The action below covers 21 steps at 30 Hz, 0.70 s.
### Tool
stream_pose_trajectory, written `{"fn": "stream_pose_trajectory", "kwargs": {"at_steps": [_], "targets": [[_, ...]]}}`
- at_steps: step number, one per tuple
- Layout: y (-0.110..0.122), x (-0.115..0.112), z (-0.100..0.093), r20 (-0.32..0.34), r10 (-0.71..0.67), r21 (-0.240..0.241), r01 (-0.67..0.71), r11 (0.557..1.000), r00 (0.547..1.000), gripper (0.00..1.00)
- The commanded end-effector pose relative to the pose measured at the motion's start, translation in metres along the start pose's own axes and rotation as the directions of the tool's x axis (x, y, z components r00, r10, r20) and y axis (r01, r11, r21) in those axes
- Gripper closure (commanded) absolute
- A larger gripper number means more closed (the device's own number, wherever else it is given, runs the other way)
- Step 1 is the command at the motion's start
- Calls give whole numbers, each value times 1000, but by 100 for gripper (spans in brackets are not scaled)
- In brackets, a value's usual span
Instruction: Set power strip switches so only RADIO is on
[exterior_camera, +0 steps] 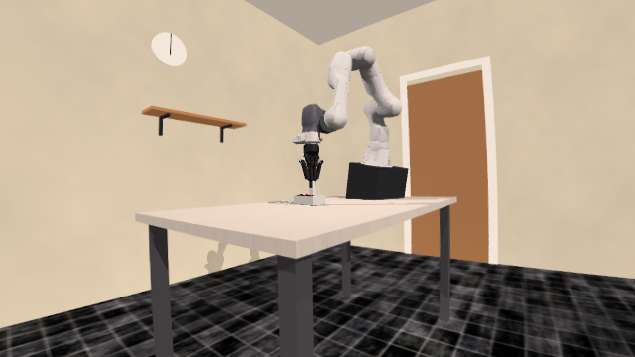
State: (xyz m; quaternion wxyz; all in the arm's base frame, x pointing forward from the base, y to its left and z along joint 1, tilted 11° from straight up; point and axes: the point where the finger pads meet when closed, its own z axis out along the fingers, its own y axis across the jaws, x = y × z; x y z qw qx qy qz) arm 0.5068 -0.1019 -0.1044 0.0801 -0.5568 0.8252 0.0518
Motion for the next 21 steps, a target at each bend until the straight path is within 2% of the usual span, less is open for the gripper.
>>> {"fn": "stream_pose_trajectory", "kwargs": {"at_steps": [1,6,16,21], "targets": [[-2,0,0,0,-3,5,3,1000,1000,100],[-2,0,-8,0,-3,5,3,1000,1000,100],[-2,0,-35,0,-3,5,3,1000,1000,100],[-2,0,-38,0,-3,5,3,1000,1000,100]]}}
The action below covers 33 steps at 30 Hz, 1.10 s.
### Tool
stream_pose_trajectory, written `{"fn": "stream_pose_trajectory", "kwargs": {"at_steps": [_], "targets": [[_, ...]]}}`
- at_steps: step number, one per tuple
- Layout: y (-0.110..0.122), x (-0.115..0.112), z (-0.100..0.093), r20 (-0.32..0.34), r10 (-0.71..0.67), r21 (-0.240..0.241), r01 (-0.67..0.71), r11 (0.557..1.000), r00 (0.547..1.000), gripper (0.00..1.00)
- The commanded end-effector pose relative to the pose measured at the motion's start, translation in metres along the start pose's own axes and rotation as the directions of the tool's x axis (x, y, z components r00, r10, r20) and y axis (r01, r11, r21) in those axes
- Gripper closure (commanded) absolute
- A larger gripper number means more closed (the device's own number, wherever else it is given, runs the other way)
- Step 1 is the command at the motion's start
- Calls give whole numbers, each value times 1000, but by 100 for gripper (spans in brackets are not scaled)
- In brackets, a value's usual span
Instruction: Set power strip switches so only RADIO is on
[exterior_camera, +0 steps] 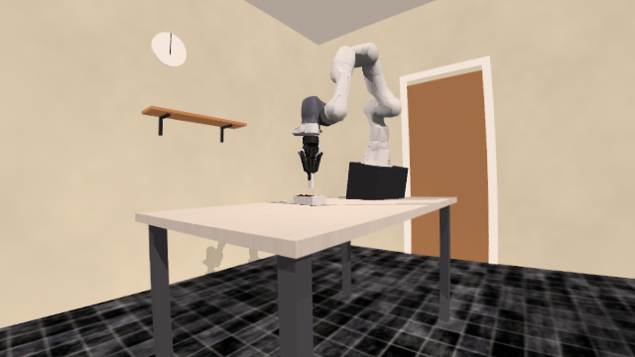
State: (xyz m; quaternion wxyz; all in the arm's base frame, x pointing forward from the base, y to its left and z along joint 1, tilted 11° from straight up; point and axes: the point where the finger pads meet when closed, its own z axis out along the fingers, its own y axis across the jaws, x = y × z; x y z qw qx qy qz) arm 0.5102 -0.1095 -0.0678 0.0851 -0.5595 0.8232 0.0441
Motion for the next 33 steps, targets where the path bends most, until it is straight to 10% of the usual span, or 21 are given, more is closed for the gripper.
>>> {"fn": "stream_pose_trajectory", "kwargs": {"at_steps": [1,20,21,33], "targets": [[4,1,-2,1,5,-13,-5,1000,1000,100],[4,1,-2,1,5,-13,-5,1000,1000,100],[4,1,-2,1,5,-13,-5,1000,1000,0],[4,1,-24,1,5,-13,-5,1000,1000,0]]}}
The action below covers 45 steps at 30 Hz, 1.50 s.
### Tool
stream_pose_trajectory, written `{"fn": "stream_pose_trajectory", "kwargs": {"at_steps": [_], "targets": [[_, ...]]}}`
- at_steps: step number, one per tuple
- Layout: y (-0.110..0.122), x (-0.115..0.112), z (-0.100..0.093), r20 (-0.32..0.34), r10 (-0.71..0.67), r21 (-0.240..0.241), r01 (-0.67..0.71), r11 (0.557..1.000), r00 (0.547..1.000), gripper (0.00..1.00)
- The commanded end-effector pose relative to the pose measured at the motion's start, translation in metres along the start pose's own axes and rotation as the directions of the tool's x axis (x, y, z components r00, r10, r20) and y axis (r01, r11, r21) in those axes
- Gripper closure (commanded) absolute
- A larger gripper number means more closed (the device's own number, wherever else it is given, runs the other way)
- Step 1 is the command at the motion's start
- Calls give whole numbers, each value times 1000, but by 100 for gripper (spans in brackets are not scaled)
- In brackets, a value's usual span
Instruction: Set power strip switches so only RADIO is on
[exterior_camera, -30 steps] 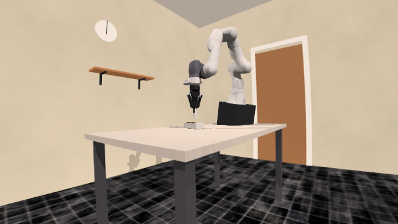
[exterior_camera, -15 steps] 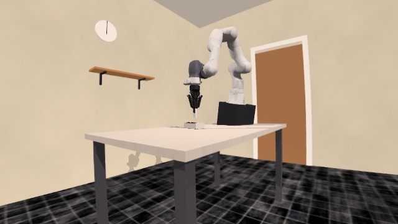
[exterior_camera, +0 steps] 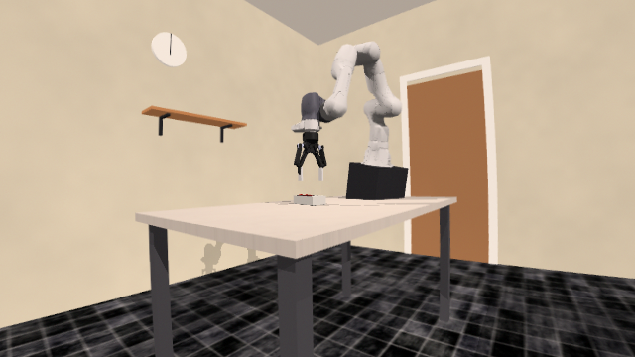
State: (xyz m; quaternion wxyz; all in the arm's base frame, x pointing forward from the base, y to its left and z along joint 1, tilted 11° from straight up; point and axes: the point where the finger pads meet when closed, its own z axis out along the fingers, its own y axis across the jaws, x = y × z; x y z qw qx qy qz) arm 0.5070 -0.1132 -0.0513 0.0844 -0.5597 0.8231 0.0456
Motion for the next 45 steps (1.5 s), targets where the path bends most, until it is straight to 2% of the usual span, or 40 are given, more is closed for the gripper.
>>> {"fn": "stream_pose_trajectory", "kwargs": {"at_steps": [1,8,13,20,45], "targets": [[3,0,-11,0,5,-9,-5,1000,1000,0],[3,0,-47,0,5,-9,-5,1000,1000,0],[2,0,-64,0,5,-9,-5,1000,1000,0],[2,0,-69,0,5,-9,-5,1000,1000,0],[2,0,-69,0,5,-9,-5,1000,1000,0]]}}
